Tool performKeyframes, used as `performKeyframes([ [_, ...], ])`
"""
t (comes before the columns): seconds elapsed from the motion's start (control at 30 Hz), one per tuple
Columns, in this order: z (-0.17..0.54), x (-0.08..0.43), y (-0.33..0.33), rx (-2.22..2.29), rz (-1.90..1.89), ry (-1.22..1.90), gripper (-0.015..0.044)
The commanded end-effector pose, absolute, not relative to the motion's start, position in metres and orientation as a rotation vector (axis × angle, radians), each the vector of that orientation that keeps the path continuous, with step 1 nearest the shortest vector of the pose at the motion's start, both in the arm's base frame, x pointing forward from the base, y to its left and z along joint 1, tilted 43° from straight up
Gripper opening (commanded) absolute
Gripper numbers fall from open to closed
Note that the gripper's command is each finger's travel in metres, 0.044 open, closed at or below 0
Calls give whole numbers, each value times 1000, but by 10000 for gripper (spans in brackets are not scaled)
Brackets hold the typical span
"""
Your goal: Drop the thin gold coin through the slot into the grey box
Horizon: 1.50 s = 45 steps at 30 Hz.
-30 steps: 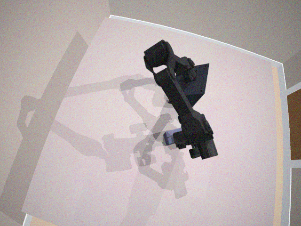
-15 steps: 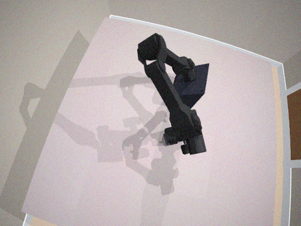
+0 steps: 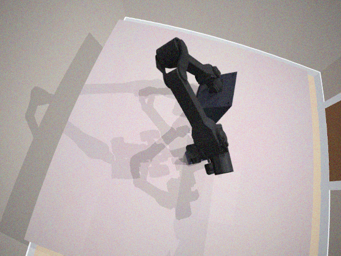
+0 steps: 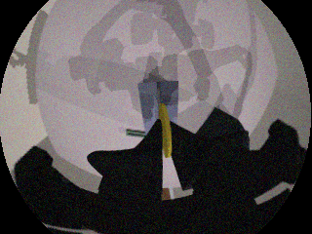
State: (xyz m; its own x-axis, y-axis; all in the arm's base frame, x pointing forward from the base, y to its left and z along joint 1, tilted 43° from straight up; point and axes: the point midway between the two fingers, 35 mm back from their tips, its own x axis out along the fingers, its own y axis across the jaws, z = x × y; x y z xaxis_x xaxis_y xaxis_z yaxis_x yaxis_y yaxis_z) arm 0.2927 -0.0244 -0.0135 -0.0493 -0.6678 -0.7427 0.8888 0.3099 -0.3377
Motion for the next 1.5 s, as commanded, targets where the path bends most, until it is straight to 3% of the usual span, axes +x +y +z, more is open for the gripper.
performKeyframes([
  [0.0, -13, 291, -26, 279, -1288, 994, 0],
  [1.47, -24, 291, -39, 276, -1284, 999, 0],
])
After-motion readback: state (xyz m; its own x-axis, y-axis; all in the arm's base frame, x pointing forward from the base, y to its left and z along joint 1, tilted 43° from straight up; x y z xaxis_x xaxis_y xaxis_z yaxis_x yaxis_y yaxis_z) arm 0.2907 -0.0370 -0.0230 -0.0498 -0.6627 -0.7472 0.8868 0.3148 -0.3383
